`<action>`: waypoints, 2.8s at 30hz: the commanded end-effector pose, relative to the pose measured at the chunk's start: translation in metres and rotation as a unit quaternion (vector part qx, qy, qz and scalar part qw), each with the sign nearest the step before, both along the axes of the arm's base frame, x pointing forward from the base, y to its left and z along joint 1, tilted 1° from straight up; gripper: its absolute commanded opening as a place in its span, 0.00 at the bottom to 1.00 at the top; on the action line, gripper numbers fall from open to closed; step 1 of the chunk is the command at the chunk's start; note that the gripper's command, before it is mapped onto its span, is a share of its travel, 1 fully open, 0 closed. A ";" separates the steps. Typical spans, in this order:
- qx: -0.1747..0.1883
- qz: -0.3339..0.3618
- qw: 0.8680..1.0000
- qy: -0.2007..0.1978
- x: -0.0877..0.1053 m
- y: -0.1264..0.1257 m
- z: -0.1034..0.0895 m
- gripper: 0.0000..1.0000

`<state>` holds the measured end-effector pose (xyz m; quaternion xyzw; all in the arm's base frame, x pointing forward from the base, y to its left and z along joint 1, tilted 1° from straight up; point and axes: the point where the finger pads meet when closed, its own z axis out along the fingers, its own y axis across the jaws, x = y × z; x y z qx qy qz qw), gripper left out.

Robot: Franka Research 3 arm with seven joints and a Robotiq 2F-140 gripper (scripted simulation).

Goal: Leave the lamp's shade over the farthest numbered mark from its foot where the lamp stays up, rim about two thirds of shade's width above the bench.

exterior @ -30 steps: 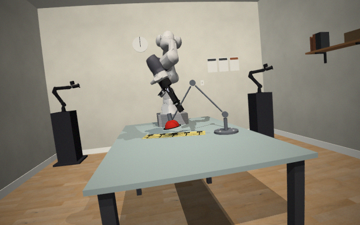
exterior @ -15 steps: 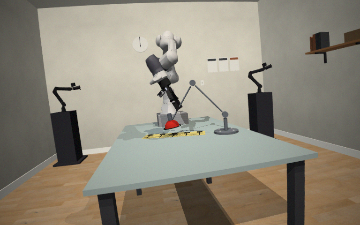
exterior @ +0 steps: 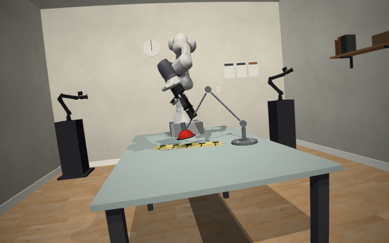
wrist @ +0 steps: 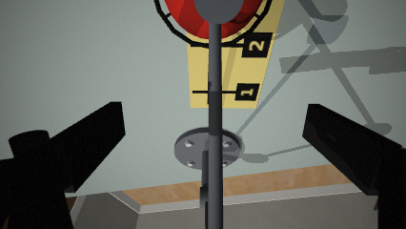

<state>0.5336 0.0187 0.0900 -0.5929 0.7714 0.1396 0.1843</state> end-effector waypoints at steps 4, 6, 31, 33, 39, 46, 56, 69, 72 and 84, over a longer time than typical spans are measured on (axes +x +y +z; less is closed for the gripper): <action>0.000 0.000 1.000 0.000 0.000 0.000 0.000 1.00; 0.000 0.000 1.000 0.000 0.000 0.000 0.000 1.00; 0.000 0.000 1.000 0.000 0.000 0.000 0.000 1.00; 0.000 0.000 1.000 0.000 0.000 0.000 0.000 1.00; 0.000 0.000 1.000 0.000 0.000 0.000 0.000 1.00; 0.000 0.000 1.000 0.000 0.000 0.000 0.000 1.00; 0.000 0.000 1.000 0.000 -0.004 -0.017 0.035 1.00; 0.000 0.004 1.000 -0.006 -0.008 -0.038 0.076 1.00; 0.000 0.006 1.000 -0.009 -0.009 -0.044 0.087 1.00; 0.000 0.013 1.000 -0.020 -0.009 -0.057 0.112 1.00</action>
